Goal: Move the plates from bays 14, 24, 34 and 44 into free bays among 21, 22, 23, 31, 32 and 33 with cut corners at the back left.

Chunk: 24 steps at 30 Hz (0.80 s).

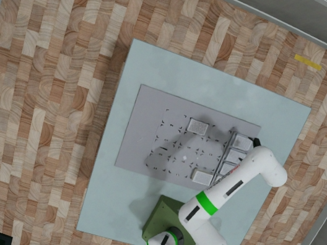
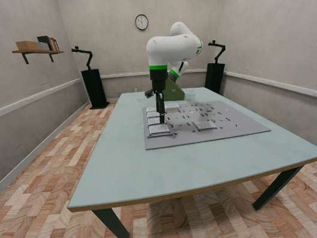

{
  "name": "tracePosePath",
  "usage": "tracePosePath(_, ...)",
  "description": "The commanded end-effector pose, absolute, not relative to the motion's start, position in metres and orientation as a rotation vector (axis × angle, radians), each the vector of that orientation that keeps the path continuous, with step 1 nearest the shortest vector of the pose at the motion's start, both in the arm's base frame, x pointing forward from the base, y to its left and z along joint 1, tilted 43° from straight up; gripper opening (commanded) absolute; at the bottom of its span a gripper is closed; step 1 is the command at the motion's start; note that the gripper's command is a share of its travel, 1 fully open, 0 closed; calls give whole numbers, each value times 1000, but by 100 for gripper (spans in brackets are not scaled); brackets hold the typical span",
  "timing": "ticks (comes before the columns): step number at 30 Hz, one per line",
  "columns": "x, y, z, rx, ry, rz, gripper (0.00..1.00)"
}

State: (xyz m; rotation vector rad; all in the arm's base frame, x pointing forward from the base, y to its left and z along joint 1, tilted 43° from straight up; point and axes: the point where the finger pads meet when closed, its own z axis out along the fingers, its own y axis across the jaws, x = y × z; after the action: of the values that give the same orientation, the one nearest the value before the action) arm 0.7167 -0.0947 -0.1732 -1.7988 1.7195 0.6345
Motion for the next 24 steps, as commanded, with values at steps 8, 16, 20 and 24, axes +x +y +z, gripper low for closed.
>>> tracePosePath(8,715,-66,-147,-1799,1720,629,100)
tracePosePath(16,714,-48,-131,-1799,1720,629,100)
tracePosePath(20,713,-36,-121,-1799,1720,629,100)
tracePosePath(24,712,-24,-110,-1799,1720,629,100)
